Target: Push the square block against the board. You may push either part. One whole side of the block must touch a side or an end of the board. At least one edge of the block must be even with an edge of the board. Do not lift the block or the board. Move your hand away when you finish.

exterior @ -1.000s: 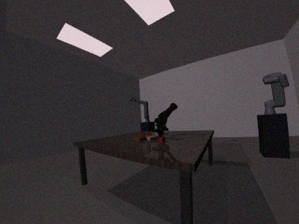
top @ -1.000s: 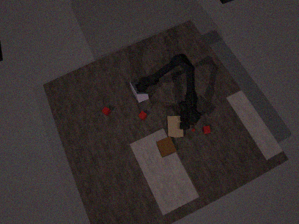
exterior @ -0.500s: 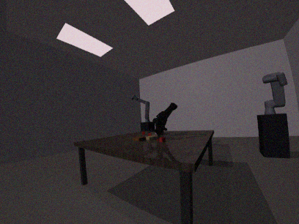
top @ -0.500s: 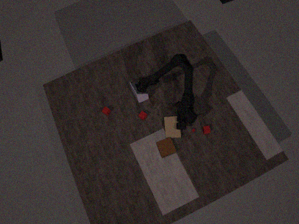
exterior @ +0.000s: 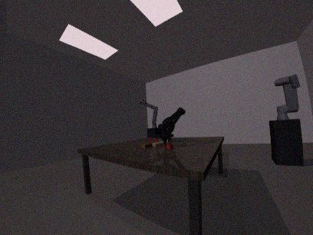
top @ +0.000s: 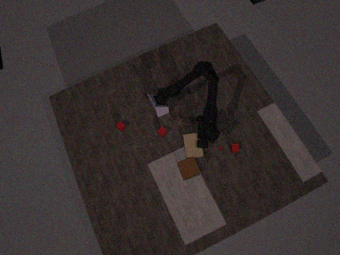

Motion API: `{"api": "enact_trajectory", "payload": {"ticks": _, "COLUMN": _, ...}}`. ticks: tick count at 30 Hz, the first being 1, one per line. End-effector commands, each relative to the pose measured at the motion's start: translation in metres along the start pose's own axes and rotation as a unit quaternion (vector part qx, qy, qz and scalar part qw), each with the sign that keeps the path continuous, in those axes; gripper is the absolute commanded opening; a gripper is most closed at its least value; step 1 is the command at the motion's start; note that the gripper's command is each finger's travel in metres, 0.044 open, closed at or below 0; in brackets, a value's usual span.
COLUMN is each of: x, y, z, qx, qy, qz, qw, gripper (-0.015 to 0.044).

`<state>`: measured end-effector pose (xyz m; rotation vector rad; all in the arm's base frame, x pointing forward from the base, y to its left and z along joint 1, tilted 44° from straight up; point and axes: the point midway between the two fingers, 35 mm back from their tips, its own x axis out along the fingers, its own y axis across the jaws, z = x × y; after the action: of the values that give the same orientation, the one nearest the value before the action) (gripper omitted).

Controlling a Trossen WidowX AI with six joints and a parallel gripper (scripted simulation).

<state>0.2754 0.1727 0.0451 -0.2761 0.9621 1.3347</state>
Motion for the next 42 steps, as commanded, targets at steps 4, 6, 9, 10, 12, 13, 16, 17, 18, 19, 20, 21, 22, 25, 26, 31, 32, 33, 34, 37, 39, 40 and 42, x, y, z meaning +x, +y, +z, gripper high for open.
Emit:
{"api": "enact_trajectory", "payload": {"ticks": 4, "x": 0.005, "y": -0.001, "z": -0.017, "qx": 0.007, "qy": 0.009, "qz": 0.005, "qw": 1.000, "gripper": 0.0000}}
{"api": "enact_trajectory", "payload": {"ticks": 6, "x": 0.005, "y": -0.002, "z": -0.020, "qx": 0.007, "qy": 0.009, "qz": 0.005, "qw": 1.000, "gripper": 0.0000}}
{"api": "enact_trajectory", "payload": {"ticks": 9, "x": 0.005, "y": -0.003, "z": -0.024, "qx": 0.007, "qy": 0.009, "qz": 0.005, "qw": 1.000, "gripper": 0.0000}}
{"api": "enact_trajectory", "payload": {"ticks": 10, "x": 0.005, "y": -0.003, "z": -0.025, "qx": 0.007, "qy": 0.009, "qz": 0.005, "qw": 1.000, "gripper": 0.0000}}
{"api": "enact_trajectory", "payload": {"ticks": 12, "x": 0.005, "y": -0.004, "z": -0.027, "qx": 0.007, "qy": 0.009, "qz": 0.005, "qw": 1.000, "gripper": 0.0000}}
{"api": "enact_trajectory", "payload": {"ticks": 13, "x": 0.005, "y": -0.004, "z": -0.026, "qx": 0.007, "qy": 0.009, "qz": 0.005, "qw": 1.000, "gripper": 0.0000}}
{"api": "enact_trajectory", "payload": {"ticks": 16, "x": 0.005, "y": -0.004, "z": -0.023, "qx": 0.007, "qy": 0.009, "qz": 0.005, "qw": 1.000, "gripper": 0.0000}}
{"api": "enact_trajectory", "payload": {"ticks": 17, "x": 0.005, "y": -0.004, "z": -0.022, "qx": 0.007, "qy": 0.009, "qz": 0.005, "qw": 1.000, "gripper": 0.0000}}
{"api": "enact_trajectory", "payload": {"ticks": 18, "x": 0.005, "y": -0.005, "z": -0.020, "qx": 0.007, "qy": 0.009, "qz": 0.005, "qw": 1.000, "gripper": 0.0000}}
{"api": "enact_trajectory", "payload": {"ticks": 19, "x": 0.005, "y": -0.005, "z": -0.018, "qx": 0.007, "qy": 0.009, "qz": 0.005, "qw": 1.000, "gripper": 0.0000}}
{"api": "enact_trajectory", "payload": {"ticks": 20, "x": 0.005, "y": -0.005, "z": -0.017, "qx": 0.007, "qy": 0.009, "qz": 0.005, "qw": 1.000, "gripper": 0.0000}}
{"api": "enact_trajectory", "payload": {"ticks": 21, "x": 0.005, "y": -0.005, "z": -0.015, "qx": 0.006, "qy": 0.009, "qz": 0.005, "qw": 1.000, "gripper": 0.0000}}
{"api": "enact_trajectory", "payload": {"ticks": 22, "x": 0.005, "y": -0.005, "z": -0.014, "qx": 0.006, "qy": 0.009, "qz": 0.005, "qw": 1.000, "gripper": 0.0000}}
{"api": "enact_trajectory", "payload": {"ticks": 25, "x": 0.005, "y": -0.006, "z": -0.009, "qx": 0.006, "qy": 0.009, "qz": 0.005, "qw": 1.000, "gripper": 0.0000}}
{"api": "enact_trajectory", "payload": {"ticks": 26, "x": 0.005, "y": -0.006, "z": -0.007, "qx": 0.006, "qy": 0.009, "qz": 0.005, "qw": 1.000, "gripper": 0.0000}}
{"api": "enact_trajectory", "payload": {"ticks": 31, "x": 0.005, "y": -0.006, "z": 0.001, "qx": 0.006, "qy": 0.008, "qz": 0.005, "qw": 1.000, "gripper": 0.0000}}
{"api": "enact_trajectory", "payload": {"ticks": 32, "x": 0.005, "y": -0.006, "z": 0.003, "qx": 0.006, "qy": 0.008, "qz": 0.005, "qw": 1.000, "gripper": 0.0000}}
{"api": "enact_trajectory", "payload": {"ticks": 33, "x": 0.005, "y": -0.006, "z": 0.004, "qx": 0.006, "qy": 0.008, "qz": 0.005, "qw": 1.000, "gripper": 0.0000}}
{"api": "enact_trajectory", "payload": {"ticks": 34, "x": 0.005, "y": -0.006, "z": 0.006, "qx": 0.006, "qy": 0.008, "qz": 0.005, "qw": 1.000, "gripper": 0.0000}}
{"api": "enact_trajectory", "payload": {"ticks": 37, "x": 0.005, "y": -0.006, "z": 0.011, "qx": 0.006, "qy": 0.007, "qz": 0.005, "qw": 1.000, "gripper": 0.0000}}
{"api": "enact_trajectory", "payload": {"ticks": 39, "x": 0.005, "y": -0.006, "z": 0.014, "qx": 0.006, "qy": 0.007, "qz": 0.005, "qw": 1.000, "gripper": 0.0000}}
{"api": "enact_trajectory", "payload": {"ticks": 40, "x": 0.005, "y": -0.006, "z": 0.016, "qx": 0.006, "qy": 0.007, "qz": 0.005, "qw": 1.000, "gripper": 0.0000}}
{"api": "enact_trajectory", "payload": {"ticks": 42, "x": 0.005, "y": -0.006, "z": 0.019, "qx": 0.006, "qy": 0.007, "qz": 0.005, "qw": 1.000, "gripper": 0.0000}}
